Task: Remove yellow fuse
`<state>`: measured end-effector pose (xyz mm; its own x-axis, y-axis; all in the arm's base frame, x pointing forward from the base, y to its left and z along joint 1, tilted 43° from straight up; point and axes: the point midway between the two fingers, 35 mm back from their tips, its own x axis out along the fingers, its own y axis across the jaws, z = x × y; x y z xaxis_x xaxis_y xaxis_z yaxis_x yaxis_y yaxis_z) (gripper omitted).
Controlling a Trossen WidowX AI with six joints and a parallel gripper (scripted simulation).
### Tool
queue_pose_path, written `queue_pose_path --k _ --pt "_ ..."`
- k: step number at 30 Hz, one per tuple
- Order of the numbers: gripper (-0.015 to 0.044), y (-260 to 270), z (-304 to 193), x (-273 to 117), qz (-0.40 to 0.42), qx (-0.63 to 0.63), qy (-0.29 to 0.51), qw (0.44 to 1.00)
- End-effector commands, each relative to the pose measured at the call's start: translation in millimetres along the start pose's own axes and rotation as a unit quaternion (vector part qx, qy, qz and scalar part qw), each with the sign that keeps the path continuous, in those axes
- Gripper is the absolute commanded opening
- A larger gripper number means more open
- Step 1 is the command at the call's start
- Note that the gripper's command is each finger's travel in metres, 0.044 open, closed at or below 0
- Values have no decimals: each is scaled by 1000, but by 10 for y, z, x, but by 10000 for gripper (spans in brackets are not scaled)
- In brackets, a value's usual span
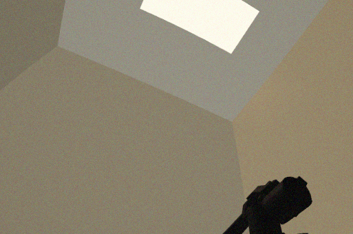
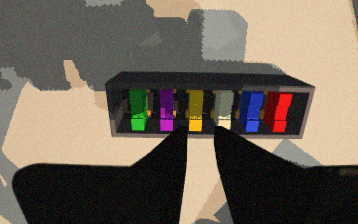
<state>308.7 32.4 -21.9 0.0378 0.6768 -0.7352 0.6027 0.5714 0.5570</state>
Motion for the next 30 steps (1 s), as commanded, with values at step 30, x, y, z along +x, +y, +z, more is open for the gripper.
queue_pose_path --k 30 --pt "74 -3 -17 298 3 4 2 1000"
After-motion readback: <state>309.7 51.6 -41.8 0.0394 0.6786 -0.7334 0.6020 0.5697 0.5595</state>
